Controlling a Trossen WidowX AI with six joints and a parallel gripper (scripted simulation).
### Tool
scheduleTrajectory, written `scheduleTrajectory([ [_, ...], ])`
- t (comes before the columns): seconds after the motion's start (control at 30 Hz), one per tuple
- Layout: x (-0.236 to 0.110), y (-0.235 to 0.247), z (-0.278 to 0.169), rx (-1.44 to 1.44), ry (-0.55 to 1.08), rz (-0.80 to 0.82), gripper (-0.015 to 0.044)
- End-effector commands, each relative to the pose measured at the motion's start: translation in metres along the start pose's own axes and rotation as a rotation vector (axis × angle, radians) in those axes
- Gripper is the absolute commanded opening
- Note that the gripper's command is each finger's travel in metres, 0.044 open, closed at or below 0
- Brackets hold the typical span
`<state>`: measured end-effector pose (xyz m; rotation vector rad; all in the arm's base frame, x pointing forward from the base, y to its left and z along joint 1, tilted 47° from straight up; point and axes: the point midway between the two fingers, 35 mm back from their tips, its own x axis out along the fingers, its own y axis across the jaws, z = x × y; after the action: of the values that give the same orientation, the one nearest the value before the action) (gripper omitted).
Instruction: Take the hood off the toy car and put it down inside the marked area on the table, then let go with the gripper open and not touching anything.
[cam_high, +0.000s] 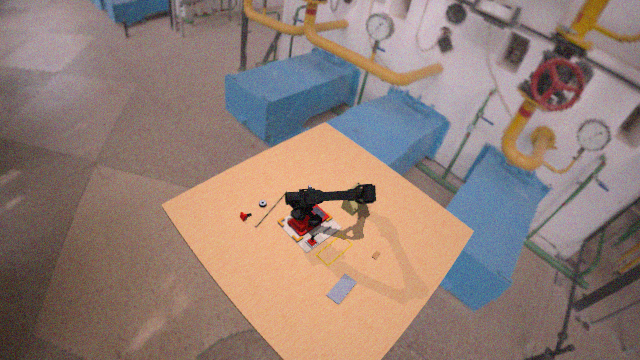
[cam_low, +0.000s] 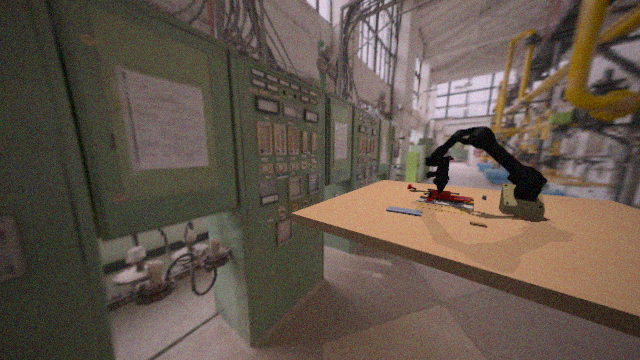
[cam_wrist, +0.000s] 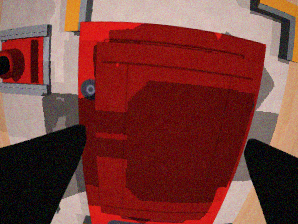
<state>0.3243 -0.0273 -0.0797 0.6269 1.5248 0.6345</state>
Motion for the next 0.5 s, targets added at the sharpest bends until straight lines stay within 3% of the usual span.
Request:
scheduleTrajectory([
  [0.0, 0.0047, 0.0002, -0.0011, 0.008, 0.005, 0.005, 0.0440],
  [0.17, 0.0064, 0.0002, -0.0011, 0.008, 0.005, 0.005, 0.0440],
  [0.3, 0.0029, 0.0001, -0.0001, 0.000, 0.000, 0.000, 0.0335],
  [0.47, 0.0029, 0.0001, -0.0001, 0.000, 0.000, 0.000, 0.0302],
])
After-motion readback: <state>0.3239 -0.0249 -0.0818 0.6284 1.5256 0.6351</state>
